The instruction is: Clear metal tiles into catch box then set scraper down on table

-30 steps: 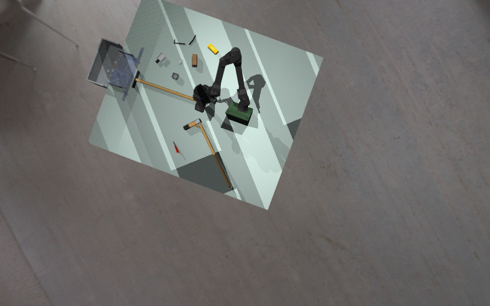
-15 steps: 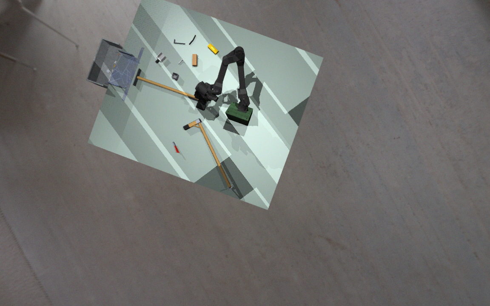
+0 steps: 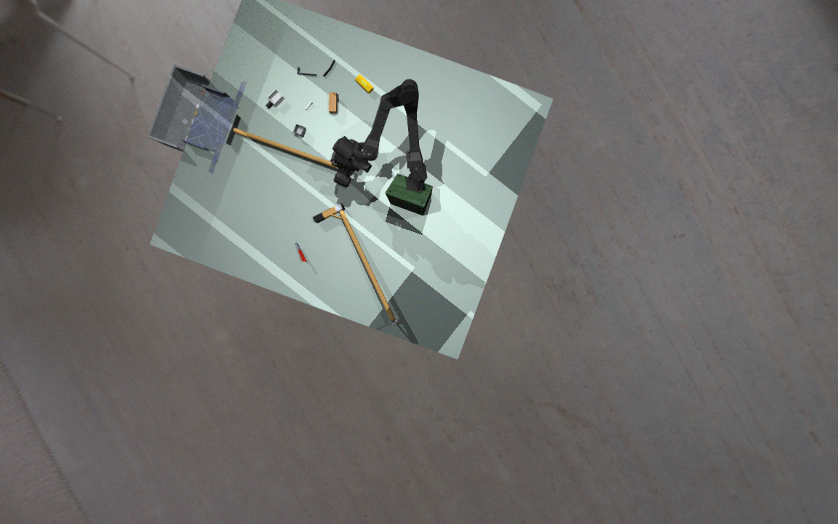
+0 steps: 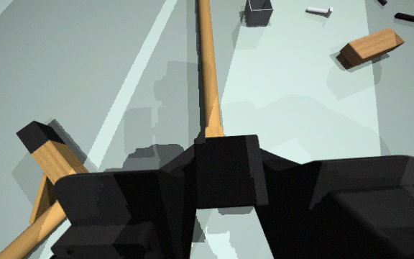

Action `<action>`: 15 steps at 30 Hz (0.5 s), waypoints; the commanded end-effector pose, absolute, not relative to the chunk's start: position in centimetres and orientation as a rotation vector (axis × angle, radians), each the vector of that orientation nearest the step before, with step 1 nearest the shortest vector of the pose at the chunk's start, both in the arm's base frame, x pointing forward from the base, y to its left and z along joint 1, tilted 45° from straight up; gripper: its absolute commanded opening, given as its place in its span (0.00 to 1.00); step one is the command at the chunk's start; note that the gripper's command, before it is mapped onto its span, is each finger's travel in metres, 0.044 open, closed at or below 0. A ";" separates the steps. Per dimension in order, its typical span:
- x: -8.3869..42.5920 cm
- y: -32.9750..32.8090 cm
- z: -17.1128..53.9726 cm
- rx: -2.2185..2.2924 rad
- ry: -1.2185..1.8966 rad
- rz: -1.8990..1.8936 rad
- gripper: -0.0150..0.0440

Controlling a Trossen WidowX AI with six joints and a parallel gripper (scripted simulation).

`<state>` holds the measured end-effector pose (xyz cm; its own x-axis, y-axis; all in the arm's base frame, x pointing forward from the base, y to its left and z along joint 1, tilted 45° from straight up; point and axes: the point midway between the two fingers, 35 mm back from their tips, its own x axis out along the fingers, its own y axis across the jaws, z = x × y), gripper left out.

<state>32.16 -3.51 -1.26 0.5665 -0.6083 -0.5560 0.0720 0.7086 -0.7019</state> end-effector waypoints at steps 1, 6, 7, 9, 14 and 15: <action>33.1 -3.4 -1.0 -0.680 0.878 -0.435 0.25; 33.9 -3.6 -0.9 -0.680 0.876 -0.435 0.25; 34.0 -3.6 -0.9 -0.680 0.876 -0.435 0.25; 34.4 -3.6 -0.8 -0.680 0.875 -0.436 0.25; 35.2 -3.8 -0.8 -0.680 0.874 -0.437 0.25; 35.3 -3.8 -0.7 -0.680 0.873 -0.437 0.25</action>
<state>34.50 -3.94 -0.99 0.5676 -0.6102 -0.5527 0.0767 0.7076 -0.7024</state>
